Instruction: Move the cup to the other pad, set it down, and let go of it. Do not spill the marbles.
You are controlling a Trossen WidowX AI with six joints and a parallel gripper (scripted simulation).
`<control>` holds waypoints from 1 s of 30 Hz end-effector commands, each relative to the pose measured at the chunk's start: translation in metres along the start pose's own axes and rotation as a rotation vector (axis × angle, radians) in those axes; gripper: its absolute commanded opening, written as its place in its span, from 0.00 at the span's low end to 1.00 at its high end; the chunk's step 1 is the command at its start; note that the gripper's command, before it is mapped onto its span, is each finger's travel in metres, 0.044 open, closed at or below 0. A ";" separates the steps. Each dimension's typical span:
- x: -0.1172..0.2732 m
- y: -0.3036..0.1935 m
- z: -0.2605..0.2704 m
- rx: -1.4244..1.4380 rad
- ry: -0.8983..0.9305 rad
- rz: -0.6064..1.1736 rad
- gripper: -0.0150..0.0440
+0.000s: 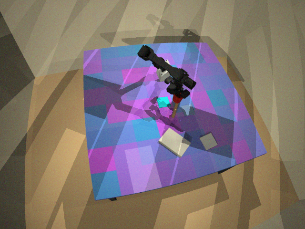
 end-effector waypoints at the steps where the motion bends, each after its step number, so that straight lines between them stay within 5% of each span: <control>1: 0.000 0.005 -0.006 0.008 -0.002 -0.005 0.25; 30: 0.001 0.040 -0.045 0.010 -0.004 -0.007 0.25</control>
Point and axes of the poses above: the point midway between the two fingers, 35 mm back from their tips, its own x axis back along the fingers, its own z axis across the jaws, y = z × x, the point moved 7 cm from there along x, back along the fingers, and after that the axes turned 13 degrees about -x, right-handed, at the moved point
